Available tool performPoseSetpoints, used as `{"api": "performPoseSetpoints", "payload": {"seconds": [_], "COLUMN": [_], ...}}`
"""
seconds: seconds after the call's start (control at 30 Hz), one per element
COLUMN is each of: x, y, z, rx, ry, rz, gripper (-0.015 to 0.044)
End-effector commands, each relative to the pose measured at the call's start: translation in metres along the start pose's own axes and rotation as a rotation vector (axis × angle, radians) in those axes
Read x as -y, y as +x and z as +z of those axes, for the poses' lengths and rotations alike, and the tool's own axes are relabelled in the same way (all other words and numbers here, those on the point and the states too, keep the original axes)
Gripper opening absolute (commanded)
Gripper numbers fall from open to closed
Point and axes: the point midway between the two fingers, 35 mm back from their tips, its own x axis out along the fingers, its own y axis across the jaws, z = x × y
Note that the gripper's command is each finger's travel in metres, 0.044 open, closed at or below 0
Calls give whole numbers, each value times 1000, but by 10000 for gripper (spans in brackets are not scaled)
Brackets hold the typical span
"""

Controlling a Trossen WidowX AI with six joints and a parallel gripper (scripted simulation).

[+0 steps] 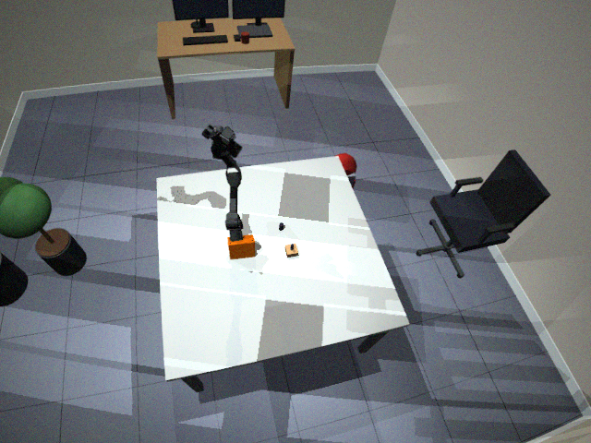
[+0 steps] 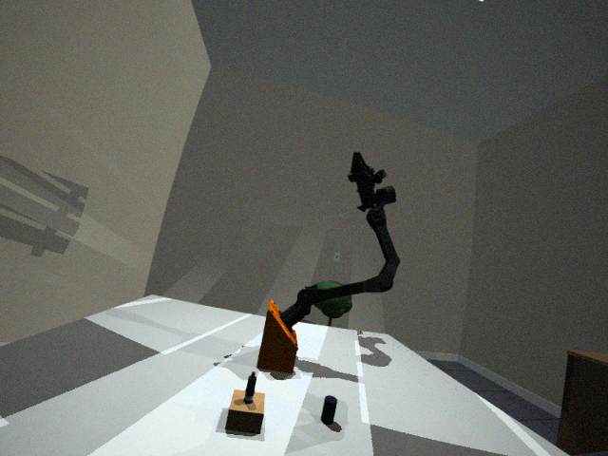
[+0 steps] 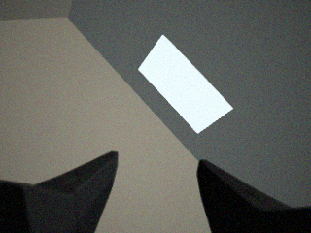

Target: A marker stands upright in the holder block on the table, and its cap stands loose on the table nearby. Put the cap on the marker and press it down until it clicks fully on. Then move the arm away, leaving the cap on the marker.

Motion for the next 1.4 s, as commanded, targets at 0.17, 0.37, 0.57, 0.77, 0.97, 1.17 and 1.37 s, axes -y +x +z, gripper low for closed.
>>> {"api": "performPoseSetpoints", "payload": {"seconds": [0.17, 0.37, 0.57, 0.77, 0.97, 1.17, 1.37], "x": [-133, -231, -329, -416, -481, -518, -533], "y": [40, 35, 3, -57, -140, -233, -331], "z": [-22, -18, -7, 6, 12, 9, -2], "rx": [-30, -37, -39, -41, -47, -56, -80], "ry": [136, 178, 184, 155, 80, -35, -209], "rz": [419, 715, 1030, 1373, 1713, 2044, 2391], "gripper": [241, 241, 241, 241, 241, 241, 241]}}
